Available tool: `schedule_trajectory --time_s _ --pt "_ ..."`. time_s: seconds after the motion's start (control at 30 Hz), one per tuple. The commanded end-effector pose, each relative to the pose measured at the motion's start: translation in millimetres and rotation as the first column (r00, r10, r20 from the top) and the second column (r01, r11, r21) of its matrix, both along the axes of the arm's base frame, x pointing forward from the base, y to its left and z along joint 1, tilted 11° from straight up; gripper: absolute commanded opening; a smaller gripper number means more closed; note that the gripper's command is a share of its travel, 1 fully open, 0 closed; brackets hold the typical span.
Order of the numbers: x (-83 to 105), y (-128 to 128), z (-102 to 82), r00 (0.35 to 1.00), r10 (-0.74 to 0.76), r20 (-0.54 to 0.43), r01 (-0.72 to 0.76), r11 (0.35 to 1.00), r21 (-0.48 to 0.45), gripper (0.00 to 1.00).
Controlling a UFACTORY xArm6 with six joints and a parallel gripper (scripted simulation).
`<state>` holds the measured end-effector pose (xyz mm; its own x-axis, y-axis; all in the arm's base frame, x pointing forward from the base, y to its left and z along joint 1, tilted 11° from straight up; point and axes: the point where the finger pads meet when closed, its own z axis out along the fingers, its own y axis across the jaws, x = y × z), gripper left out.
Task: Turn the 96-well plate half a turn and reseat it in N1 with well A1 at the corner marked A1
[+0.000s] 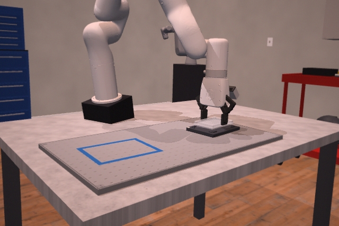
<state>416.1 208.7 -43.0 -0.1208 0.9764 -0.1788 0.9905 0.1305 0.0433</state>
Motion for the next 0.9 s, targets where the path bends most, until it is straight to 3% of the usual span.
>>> schedule_trajectory --time_s 0.0,0.87 --pt "1.4 0.9 0.9 1.0 0.0 0.004 0.0 1.0 0.002 0.0" --pt "1.7 0.3 -2.7 1.0 0.0 0.004 0.0 1.0 0.002 0.0"
